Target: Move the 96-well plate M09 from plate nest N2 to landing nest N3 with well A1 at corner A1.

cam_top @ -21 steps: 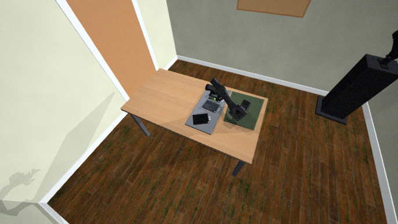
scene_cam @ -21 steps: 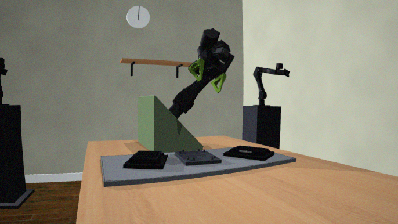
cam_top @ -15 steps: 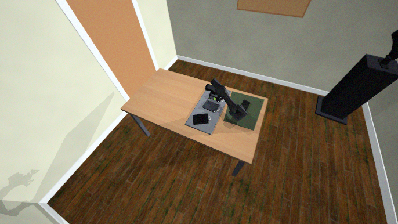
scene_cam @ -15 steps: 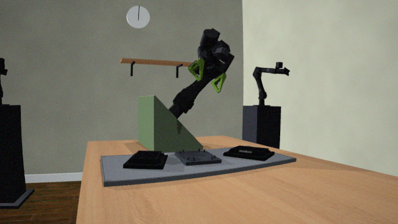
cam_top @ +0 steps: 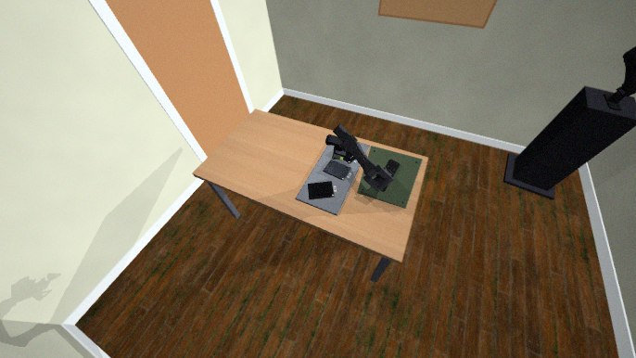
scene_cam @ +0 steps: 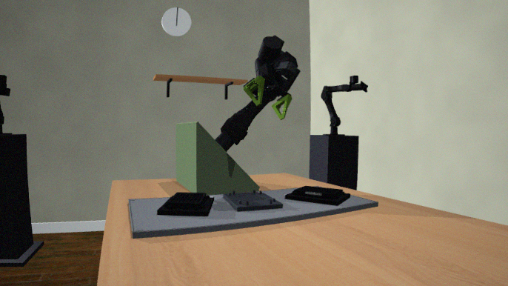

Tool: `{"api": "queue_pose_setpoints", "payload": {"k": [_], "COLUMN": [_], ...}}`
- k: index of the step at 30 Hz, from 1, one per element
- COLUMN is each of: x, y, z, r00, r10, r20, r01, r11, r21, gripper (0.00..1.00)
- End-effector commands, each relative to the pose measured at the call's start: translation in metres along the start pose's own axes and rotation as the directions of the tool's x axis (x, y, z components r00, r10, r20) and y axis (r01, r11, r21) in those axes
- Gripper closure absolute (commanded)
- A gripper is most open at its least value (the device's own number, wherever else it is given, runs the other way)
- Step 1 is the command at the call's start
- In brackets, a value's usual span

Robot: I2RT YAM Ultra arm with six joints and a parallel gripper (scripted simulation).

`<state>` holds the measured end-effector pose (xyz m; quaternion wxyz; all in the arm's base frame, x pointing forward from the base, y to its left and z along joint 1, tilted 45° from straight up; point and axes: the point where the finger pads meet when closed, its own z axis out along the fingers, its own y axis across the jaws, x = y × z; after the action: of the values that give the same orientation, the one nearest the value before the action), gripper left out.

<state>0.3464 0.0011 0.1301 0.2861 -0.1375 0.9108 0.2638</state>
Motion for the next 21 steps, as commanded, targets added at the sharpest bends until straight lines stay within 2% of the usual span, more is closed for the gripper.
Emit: {"api": "queue_pose_setpoints", "payload": {"k": [1, 3, 6, 9, 11, 13, 16, 19, 21], "x": [-0.006, -0.009, -0.014, -0.018, -0.020, -0.020, -0.022, -0.025, -0.026], "y": [0.010, 0.018, 0.028, 0.039, 0.047, 0.047, 0.059, 0.070, 0.078], "z": [0.006, 0.012, 0.021, 0.031, 0.037, 0.037, 0.046, 0.055, 0.061], "r00": [0.999, 0.997, 0.997, 0.991, 0.991, 0.991, 0.980, 0.980, 0.969], "r10": [-0.017, -0.032, -0.032, -0.059, -0.059, -0.059, -0.090, -0.090, -0.116], "r20": [-0.031, -0.064, -0.064, -0.120, -0.119, -0.119, -0.175, -0.175, -0.217], "r01": [0.016, 0.026, 0.026, 0.041, 0.041, 0.041, 0.053, 0.053, 0.059], "r11": [0.999, 0.996, 0.996, 0.988, 0.988, 0.988, 0.977, 0.977, 0.966], "r21": [-0.046, -0.086, -0.086, -0.148, -0.148, -0.148, -0.207, -0.208, -0.251], "gripper": [0.00, 0.00, 0.00, 0.00, 0.00, 0.00, 0.00, 0.00, 0.00]}}
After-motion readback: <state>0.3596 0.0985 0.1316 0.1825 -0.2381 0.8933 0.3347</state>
